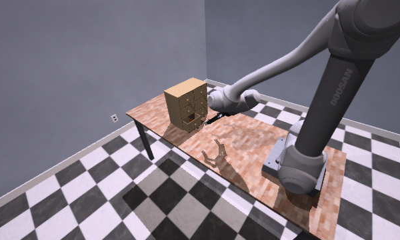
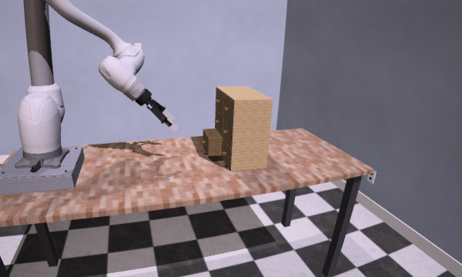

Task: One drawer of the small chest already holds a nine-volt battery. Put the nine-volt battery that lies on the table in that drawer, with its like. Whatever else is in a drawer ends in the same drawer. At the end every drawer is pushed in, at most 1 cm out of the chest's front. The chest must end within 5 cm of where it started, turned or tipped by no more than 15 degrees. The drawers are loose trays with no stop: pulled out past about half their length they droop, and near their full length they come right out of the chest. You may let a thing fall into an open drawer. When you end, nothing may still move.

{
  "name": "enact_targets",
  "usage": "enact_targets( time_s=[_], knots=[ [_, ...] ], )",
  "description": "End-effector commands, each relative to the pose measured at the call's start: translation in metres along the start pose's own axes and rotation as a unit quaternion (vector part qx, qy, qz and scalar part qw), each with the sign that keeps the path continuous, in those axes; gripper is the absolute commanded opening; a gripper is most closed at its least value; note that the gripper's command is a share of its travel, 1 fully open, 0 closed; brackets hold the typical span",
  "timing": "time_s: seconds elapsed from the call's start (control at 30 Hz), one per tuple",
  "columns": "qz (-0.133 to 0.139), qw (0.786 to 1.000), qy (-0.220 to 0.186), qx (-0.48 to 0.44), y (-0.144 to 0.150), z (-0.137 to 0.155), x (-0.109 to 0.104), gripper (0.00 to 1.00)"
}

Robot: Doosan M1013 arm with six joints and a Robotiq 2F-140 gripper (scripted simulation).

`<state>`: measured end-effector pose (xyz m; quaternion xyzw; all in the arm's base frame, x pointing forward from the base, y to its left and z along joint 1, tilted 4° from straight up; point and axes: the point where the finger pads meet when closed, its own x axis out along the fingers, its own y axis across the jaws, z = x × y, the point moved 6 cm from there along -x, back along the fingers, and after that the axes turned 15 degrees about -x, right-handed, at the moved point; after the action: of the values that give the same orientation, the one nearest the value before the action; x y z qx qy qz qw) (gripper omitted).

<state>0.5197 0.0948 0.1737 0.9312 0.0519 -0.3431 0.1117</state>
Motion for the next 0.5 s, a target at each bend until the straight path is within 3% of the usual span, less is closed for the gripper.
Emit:
enact_targets(
  time_s=[0.0,0.47],
  knots=[
    [0.009,1.0,-0.025,-0.001,0.0007,-0.0026,-0.0004,1.0],
    [0.002,0.999,-0.052,-0.001,0.0018,-0.0076,-0.0015,1.0]
  ],
)
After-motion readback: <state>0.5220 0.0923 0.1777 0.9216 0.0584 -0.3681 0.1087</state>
